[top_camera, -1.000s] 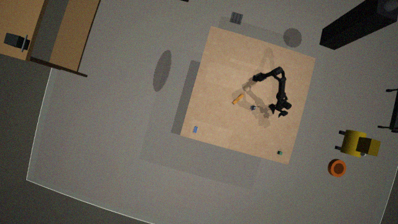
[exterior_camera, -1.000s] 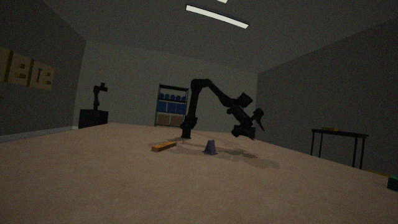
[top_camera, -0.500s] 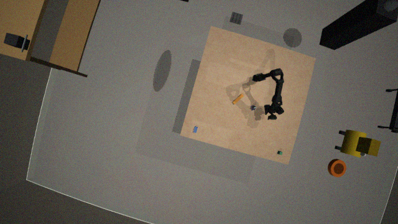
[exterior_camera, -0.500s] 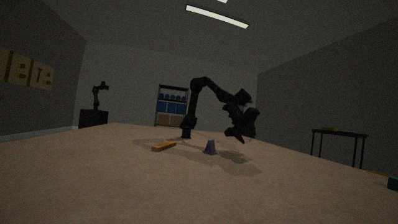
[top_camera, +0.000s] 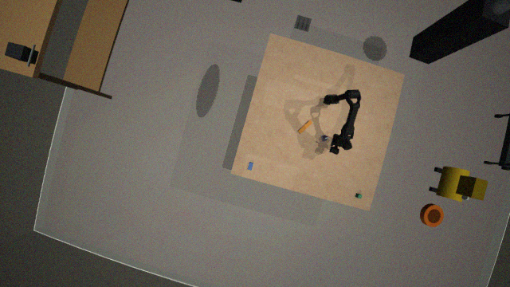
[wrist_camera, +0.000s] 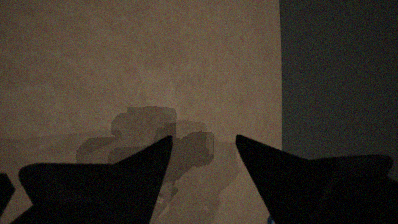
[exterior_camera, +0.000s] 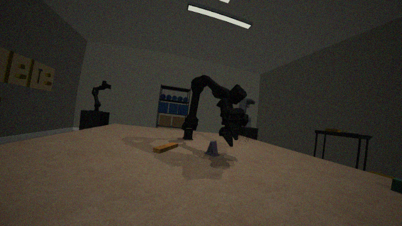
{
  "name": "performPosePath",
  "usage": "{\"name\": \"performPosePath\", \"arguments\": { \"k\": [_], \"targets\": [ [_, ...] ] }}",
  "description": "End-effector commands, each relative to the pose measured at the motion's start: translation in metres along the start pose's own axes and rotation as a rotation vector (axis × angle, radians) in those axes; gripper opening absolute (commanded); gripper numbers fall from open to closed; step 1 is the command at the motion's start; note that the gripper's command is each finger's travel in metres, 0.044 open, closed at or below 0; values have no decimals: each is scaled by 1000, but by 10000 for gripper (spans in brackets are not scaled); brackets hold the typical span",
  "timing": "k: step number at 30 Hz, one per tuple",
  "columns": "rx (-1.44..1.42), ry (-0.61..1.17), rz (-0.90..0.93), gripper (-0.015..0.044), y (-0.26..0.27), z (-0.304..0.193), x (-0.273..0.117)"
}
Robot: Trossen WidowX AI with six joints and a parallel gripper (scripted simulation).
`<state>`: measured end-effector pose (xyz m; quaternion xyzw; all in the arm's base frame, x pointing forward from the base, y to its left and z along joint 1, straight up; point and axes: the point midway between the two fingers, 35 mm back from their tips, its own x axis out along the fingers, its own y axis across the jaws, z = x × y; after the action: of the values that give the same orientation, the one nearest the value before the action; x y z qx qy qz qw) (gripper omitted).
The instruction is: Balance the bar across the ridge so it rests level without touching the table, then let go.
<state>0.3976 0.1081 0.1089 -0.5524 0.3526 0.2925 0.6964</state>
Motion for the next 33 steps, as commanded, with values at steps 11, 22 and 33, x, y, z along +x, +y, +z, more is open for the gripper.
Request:
{"name": "performPosePath", "arguments": {
  "k": [11, 22, 33],
  "targets": [
    [404, 122, 99, 315, -16, -73, 2],
    [810, 259, 163, 315, -18, -134, -7],
    [1224, 406, 205, 315, -13, -192, -25]
  ]
}}
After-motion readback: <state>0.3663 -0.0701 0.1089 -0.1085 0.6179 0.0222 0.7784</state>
